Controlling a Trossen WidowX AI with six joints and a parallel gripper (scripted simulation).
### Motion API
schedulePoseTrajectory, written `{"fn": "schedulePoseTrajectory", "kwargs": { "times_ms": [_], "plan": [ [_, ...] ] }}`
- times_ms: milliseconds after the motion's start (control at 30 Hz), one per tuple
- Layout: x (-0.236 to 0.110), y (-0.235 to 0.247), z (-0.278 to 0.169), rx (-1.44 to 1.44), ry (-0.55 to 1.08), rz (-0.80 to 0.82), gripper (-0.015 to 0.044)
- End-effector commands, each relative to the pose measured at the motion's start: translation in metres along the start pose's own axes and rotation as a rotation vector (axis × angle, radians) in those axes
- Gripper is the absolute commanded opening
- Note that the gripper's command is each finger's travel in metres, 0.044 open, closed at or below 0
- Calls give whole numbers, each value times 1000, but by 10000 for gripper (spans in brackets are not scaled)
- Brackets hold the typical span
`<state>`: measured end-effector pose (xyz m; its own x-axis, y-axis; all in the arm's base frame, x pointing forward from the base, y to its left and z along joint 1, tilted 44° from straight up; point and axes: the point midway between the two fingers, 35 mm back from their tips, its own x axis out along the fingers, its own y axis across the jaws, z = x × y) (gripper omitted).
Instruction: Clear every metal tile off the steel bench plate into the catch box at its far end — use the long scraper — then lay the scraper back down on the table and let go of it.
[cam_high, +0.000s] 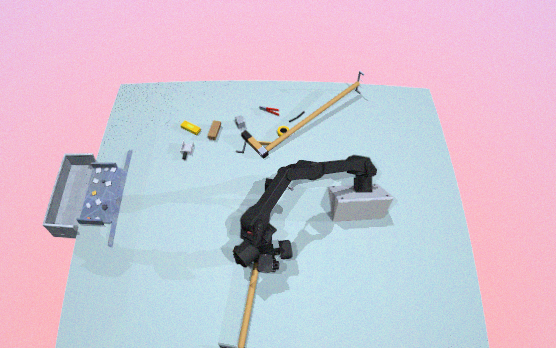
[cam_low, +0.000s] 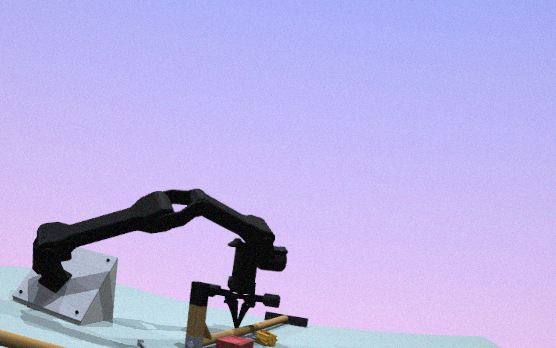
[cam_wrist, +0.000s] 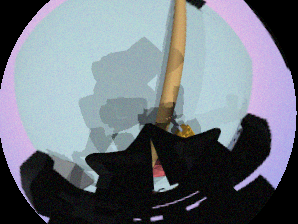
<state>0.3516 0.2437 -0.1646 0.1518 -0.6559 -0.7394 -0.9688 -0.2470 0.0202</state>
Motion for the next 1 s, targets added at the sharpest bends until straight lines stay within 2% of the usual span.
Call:
{"fn": "schedulePoseTrajectory", "kwargs": {
  "times_ms": [0, 233, 967],
  "plan": [
    [-22, -2, 2, 21, -22, -22, 0],
    [-26, -2, 3, 37, -25, -25, 0],
    [-87, 14, 10, 518, -93, -82, 0]
  ]
}}
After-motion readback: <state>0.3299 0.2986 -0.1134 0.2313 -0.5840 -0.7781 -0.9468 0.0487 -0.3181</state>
